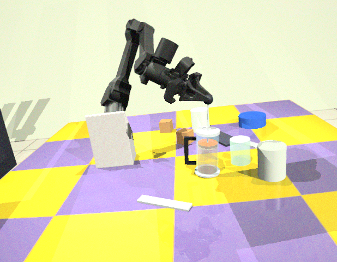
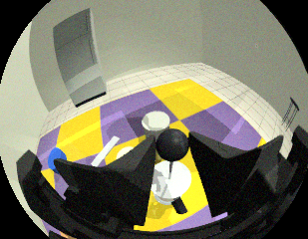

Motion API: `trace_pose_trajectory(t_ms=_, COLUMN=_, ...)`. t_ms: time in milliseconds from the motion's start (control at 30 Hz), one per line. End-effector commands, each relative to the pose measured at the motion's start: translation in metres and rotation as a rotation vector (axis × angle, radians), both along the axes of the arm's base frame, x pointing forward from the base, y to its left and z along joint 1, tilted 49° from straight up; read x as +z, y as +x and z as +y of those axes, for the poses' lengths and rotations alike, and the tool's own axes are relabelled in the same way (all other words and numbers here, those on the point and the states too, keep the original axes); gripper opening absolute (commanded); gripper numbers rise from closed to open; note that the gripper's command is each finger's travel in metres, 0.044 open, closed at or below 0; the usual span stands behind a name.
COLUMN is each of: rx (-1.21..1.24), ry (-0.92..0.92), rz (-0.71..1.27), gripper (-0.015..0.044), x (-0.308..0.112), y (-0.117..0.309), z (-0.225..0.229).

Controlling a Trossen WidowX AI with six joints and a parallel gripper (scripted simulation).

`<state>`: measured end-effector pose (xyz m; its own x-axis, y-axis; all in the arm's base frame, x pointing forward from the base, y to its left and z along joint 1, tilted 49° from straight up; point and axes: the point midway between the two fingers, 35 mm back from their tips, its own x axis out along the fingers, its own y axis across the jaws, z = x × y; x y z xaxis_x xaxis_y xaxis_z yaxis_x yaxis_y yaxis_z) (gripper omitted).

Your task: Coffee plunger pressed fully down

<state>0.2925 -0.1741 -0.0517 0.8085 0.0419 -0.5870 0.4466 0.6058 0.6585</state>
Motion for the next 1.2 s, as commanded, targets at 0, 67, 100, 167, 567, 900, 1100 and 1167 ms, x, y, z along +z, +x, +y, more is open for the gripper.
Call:
trace_pose_trajectory(t_ms=0, rx=0.027, ry=0.056, rz=0.048, gripper=0.0117, x=-0.02, y=-0.007, z=0.024)
trace_pose_trajectory(t_ms=67, rx=0.027, ry=0.056, rz=0.048, gripper=0.0117, x=-0.022, y=-0.006, z=0.026)
trace_pose_trajectory(t_ms=100, rx=0.027, ry=0.056, rz=0.048, gripper=0.0117, x=-0.023, y=-0.006, z=0.028)
trace_pose_trajectory(t_ms=167, rx=0.027, ry=0.056, rz=0.047, gripper=0.0117, x=-0.026, y=-0.005, z=0.03)
trace_pose_trajectory(t_ms=567, rx=0.025, ry=0.058, rz=0.044, gripper=0.0117, x=-0.039, y=0.001, z=0.043)
trace_pose_trajectory(t_ms=900, rx=0.025, ry=0.059, rz=0.041, gripper=0.0117, x=-0.047, y=0.011, z=0.047)
trace_pose_trajectory(t_ms=1100, rx=0.025, ry=0.059, rz=0.04, gripper=0.0117, x=-0.047, y=0.015, z=0.045)
trace_pose_trajectory(t_ms=1167, rx=0.026, ry=0.059, rz=0.04, gripper=0.0117, x=-0.047, y=0.016, z=0.044)
